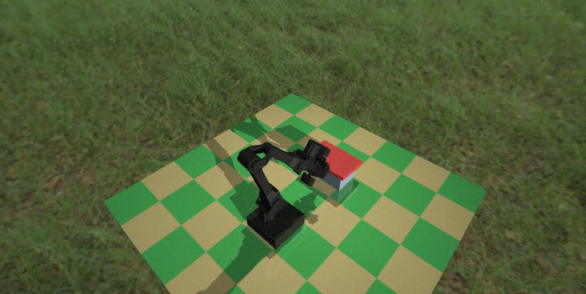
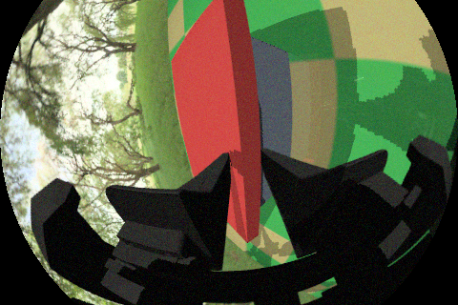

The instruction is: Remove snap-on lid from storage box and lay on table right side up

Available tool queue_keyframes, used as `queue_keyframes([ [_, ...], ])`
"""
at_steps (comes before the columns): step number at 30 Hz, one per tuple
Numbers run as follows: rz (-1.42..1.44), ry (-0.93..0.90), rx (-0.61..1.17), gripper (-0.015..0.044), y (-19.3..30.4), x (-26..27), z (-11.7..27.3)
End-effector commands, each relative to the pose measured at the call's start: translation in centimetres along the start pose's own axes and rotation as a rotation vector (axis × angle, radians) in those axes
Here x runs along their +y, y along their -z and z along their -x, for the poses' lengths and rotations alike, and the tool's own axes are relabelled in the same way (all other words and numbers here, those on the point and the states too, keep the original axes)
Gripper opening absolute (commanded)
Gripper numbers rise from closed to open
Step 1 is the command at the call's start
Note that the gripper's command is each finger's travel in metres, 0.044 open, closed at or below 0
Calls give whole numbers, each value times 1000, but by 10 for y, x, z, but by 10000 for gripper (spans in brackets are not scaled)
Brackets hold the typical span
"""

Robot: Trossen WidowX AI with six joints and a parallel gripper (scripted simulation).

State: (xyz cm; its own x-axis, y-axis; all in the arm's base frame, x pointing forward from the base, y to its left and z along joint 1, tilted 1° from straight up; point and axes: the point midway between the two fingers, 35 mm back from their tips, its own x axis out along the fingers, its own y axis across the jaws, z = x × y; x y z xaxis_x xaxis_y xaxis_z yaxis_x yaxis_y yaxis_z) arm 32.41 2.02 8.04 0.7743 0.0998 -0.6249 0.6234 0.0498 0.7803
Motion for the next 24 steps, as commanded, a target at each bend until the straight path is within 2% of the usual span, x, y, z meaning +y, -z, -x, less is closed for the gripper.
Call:
queue_keyframes([
  [1, 0, 0, 0, 0, 0, 0, 0],
  [24, 0, 0, 0, 0, 0, 2, -2],
])
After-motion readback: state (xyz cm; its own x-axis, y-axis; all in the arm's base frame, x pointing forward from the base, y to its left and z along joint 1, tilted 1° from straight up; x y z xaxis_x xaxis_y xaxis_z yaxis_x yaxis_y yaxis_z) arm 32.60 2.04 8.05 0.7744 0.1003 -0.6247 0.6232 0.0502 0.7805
